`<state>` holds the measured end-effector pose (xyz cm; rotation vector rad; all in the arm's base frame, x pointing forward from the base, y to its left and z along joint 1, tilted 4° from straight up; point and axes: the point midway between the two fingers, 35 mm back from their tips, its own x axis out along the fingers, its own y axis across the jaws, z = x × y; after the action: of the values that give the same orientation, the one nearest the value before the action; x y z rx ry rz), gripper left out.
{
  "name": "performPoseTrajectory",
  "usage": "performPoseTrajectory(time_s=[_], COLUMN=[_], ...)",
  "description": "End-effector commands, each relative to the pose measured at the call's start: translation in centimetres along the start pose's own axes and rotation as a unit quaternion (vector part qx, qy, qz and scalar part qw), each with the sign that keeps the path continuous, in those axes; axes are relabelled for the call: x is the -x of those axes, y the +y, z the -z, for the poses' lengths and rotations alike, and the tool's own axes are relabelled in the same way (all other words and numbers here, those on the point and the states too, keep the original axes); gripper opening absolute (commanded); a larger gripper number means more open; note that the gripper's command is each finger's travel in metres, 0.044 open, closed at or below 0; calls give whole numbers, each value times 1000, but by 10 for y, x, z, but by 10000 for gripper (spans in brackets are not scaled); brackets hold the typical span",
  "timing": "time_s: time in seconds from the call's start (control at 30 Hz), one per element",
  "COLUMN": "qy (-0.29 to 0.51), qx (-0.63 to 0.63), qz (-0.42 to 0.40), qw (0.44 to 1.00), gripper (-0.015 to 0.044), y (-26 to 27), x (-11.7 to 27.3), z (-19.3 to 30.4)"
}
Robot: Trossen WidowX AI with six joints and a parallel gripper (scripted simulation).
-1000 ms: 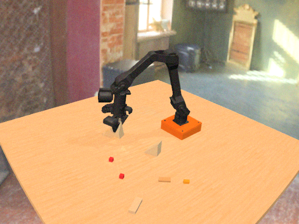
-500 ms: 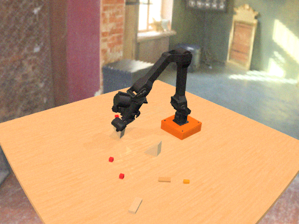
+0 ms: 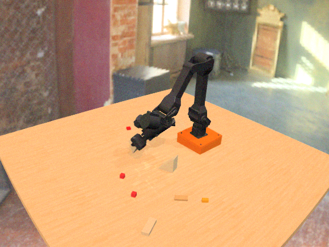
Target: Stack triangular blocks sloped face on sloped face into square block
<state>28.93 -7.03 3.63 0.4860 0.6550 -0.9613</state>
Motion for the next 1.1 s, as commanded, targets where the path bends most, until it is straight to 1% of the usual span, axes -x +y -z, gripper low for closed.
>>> performPoseTrajectory(time_s=[0.0, 0.4, 0.73, 0.8, 0.9, 0.97, 1.07], qy=[0, 0, 0, 0, -1, -1, -1], qx=[-2, -2, -2, -2, -3, -3, -3], qz=[-1, -1, -1, -1, -1, -1, -1], qw=[1000, 1000, 1000, 1000, 1000, 1000, 1000], gripper=[131, 440, 440, 440, 440, 440, 440], y=[1, 1, 2, 5, 6, 2, 1], x=[0, 0, 1, 12, 49, 67, 69], z=[-3, -3, -5, -19, -57, -74, -76])
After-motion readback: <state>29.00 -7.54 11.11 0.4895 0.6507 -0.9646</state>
